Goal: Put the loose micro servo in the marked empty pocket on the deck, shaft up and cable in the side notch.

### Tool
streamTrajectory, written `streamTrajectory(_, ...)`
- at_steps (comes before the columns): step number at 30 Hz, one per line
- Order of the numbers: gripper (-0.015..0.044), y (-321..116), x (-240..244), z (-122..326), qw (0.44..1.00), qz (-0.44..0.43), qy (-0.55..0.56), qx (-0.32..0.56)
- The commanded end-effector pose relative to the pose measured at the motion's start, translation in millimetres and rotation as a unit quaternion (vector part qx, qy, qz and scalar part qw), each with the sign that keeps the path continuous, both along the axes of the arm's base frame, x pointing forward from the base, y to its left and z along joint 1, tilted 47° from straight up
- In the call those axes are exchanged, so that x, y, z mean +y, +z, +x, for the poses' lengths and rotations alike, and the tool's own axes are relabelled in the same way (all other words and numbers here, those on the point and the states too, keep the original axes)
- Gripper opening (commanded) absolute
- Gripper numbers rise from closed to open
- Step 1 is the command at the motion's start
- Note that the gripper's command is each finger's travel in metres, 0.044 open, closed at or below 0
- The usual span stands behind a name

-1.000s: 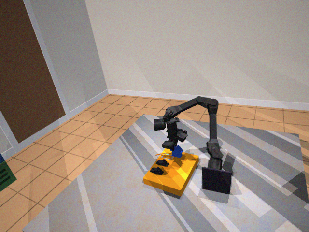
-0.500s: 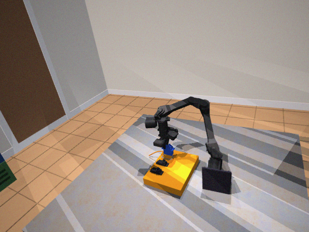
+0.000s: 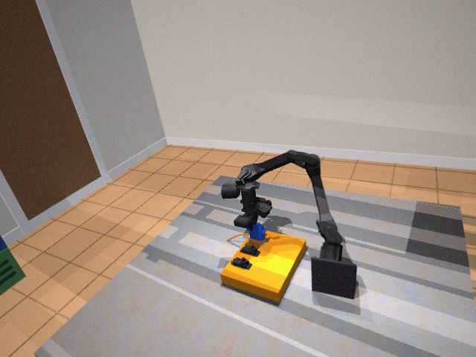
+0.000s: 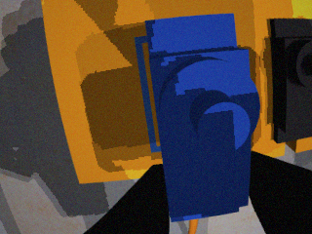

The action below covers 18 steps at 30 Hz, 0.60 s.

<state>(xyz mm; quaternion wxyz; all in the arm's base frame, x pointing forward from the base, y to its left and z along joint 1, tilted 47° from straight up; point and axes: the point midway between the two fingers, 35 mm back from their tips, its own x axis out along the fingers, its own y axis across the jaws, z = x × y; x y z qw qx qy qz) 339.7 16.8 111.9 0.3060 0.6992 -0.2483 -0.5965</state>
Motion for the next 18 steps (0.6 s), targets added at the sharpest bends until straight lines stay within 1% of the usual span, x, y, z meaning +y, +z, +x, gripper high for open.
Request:
streamTrajectory(1,0.0000,-3.5,-4.4,0.7,1.000,-0.003,0.003,0.002)
streamTrajectory(18,0.0000,-7.8,-9.2,1.8,1.000,-0.003,0.003,0.001)
